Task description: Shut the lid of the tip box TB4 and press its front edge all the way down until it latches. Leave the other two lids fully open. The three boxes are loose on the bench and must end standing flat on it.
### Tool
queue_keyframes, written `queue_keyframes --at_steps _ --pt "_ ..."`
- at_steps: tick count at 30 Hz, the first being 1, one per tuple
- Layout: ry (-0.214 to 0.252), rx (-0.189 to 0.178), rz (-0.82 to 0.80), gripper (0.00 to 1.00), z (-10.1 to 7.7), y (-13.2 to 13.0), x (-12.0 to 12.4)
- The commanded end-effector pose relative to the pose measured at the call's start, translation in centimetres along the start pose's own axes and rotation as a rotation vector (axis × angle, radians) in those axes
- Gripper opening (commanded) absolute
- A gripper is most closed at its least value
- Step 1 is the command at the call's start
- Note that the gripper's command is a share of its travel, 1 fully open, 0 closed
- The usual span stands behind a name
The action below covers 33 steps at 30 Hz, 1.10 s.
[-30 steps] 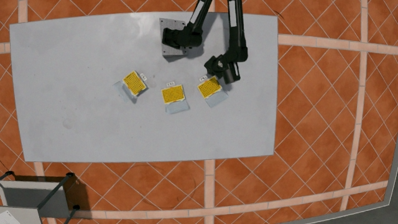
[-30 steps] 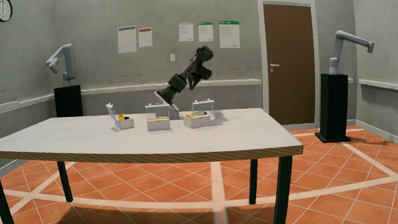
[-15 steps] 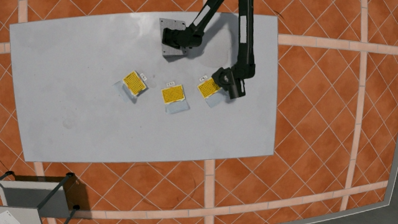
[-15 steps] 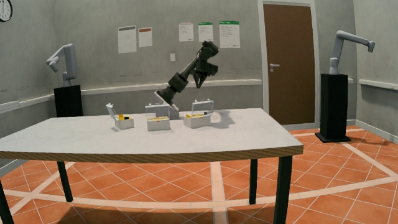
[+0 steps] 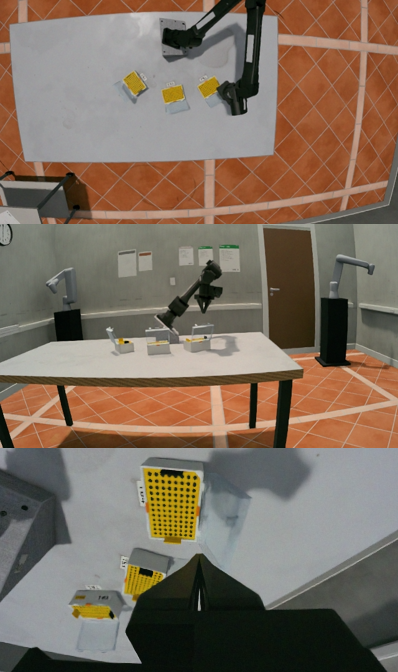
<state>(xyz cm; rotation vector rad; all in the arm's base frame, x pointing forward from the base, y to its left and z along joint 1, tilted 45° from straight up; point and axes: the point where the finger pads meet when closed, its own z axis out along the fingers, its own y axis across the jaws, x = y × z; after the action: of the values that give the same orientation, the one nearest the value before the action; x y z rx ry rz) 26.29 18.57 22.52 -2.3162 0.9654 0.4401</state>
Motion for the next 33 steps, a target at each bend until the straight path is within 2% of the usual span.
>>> queue_keyframes --at_steps 1,2,3,4,6,7,8,10,12,13,14,16,20,22,25,33 --pt "0.002 0.011 -0.009 0.00 -0.1 -3.2 0.3" --pt "0.003 0.011 -0.009 0.00 0.0 -3.7 0.4" --pt "-0.036 -0.006 0.021 0.00 0.1 -3.8 0.3" --pt "-0.050 -0.008 0.029 0.00 0.3 -4.2 0.5" --pt "-0.043 0.006 0.016 0.00 0.6 -5.5 1.0" --pt "-0.079 -0.012 0.046 0.00 0.7 -5.6 1.0" --pt "-0.092 -0.013 0.055 0.00 0.9 -6.0 1.2" --pt "-0.092 -0.013 0.055 0.00 0.9 -6.0 1.2" --pt "-0.084 -0.001 0.041 0.00 1.3 -7.2 1.7" --pt "-0.121 -0.018 0.072 0.00 1.5 -7.3 1.7" --pt "-0.134 -0.019 0.082 0.00 1.7 -7.7 2.0" --pt "-0.129 -0.006 0.067 0.00 2.1 -8.9 2.5" --pt "-0.126 -0.007 0.067 0.00 2.6 -9.8 3.0" --pt "-0.143 -0.047 0.106 0.00 3.7 -7.8 3.1" --pt "-0.129 -0.014 0.074 0.00 2.4 -9.1 2.5" --pt "-0.133 -0.024 0.083 0.00 2.8 -8.7 2.7"
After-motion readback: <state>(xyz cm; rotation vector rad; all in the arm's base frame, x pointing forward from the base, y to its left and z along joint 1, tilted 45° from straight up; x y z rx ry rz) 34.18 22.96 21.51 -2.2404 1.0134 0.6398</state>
